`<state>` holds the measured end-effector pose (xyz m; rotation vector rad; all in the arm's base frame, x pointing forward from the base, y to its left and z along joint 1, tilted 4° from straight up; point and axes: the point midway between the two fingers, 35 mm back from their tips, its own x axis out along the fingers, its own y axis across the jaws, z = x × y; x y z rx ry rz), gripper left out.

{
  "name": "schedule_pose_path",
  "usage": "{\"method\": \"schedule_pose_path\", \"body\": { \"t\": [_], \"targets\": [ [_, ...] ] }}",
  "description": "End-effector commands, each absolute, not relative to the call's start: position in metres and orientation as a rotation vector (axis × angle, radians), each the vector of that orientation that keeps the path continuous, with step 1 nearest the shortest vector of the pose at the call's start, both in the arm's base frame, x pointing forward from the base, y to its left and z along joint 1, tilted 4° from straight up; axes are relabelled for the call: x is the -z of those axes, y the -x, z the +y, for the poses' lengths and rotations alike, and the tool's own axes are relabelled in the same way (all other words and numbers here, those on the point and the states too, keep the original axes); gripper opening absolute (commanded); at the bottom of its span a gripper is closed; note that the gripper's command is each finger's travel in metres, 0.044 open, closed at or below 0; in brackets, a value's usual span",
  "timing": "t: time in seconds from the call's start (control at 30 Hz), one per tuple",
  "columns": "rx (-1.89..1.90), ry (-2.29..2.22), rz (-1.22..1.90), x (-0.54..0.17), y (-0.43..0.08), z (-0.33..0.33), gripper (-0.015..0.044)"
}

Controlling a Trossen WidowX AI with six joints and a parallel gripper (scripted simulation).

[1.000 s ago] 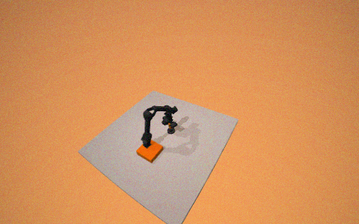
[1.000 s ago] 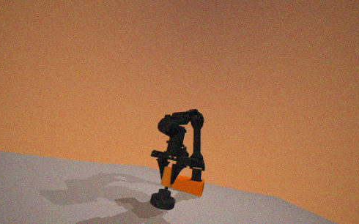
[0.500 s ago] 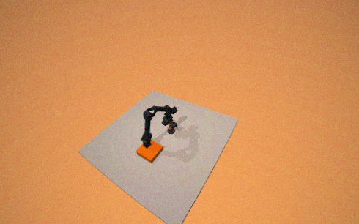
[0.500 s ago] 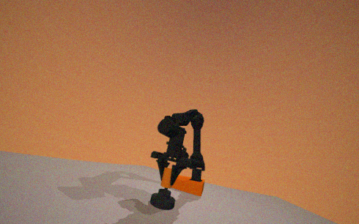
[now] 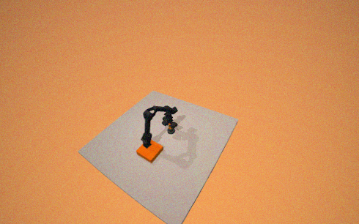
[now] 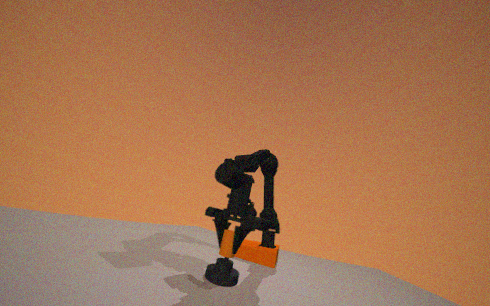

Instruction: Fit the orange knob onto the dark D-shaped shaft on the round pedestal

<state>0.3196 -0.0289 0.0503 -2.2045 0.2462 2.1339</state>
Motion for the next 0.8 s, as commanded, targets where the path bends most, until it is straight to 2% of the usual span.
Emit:
{"method": "schedule_pose_path", "body": {
  "t": [0.0,0.7,0.77],
  "targets": [
    [-2.12,2.193,0.266,-0.047,-0.32,-0.029,0.0],
    [-2.082,2.157,0.335,-0.038,-0.319,-0.03,0.0],
    [-2.082,2.157,0.335,-0.038,-0.319,-0.03,0.0053]
  ]
}}
